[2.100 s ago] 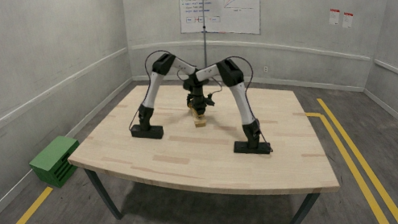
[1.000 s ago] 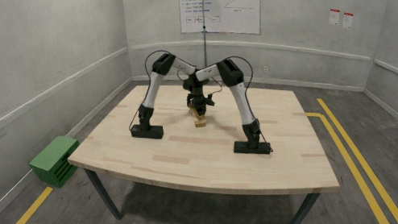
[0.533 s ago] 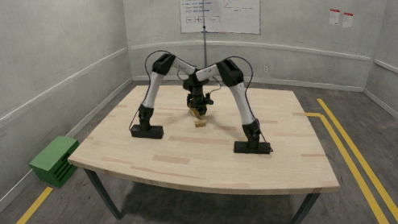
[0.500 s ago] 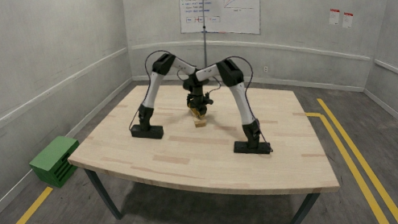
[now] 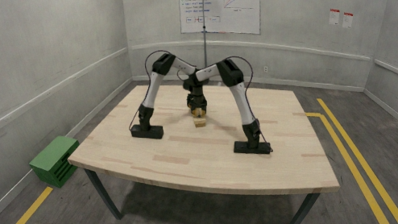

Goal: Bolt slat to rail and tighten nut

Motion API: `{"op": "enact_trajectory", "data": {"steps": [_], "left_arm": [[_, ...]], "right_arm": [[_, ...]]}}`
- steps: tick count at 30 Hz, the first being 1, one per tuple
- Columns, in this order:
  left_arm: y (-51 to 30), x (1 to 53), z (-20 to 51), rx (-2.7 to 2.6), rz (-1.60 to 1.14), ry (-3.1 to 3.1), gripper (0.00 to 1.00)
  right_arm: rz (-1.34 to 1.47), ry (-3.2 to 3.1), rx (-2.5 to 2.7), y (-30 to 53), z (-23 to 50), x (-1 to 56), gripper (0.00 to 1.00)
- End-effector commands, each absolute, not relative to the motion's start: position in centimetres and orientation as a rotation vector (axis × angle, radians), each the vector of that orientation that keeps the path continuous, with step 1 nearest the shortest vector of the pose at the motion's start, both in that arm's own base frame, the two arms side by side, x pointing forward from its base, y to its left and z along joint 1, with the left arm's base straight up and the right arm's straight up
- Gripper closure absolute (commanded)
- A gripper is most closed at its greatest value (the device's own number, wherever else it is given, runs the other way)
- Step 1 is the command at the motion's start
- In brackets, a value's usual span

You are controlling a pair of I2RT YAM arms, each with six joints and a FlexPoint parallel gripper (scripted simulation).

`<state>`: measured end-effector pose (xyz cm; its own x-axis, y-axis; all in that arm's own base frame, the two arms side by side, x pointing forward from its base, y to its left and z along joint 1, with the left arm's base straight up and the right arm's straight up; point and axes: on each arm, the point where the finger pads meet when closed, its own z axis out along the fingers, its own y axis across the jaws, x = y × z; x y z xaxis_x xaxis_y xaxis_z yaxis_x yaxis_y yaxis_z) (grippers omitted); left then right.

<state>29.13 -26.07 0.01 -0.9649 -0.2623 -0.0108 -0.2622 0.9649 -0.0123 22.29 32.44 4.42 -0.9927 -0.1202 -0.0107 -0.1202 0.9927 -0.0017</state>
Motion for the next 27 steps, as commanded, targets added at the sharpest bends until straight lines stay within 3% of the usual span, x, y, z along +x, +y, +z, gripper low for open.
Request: {"op": "enact_trajectory", "data": {"steps": [1, 21, 27], "left_arm": [[-26.41, 29.34, 0.55, -0.411, -0.040, 3.090, 0.33], [-26.41, 29.34, 0.55, -0.411, -0.040, 3.090, 0.33], [-26.41, 29.34, 0.55, -0.411, -0.040, 3.090, 0.33]], "right_arm": [[0.016, 3.039, -0.725, 32.66, 5.13, 22.38, 0.64], [0.002, 2.323, -2.090, 32.64, 5.27, 22.33, 0.64], [-0.003, 1.826, -2.537, 32.63, 5.32, 22.31, 0.64]]}}
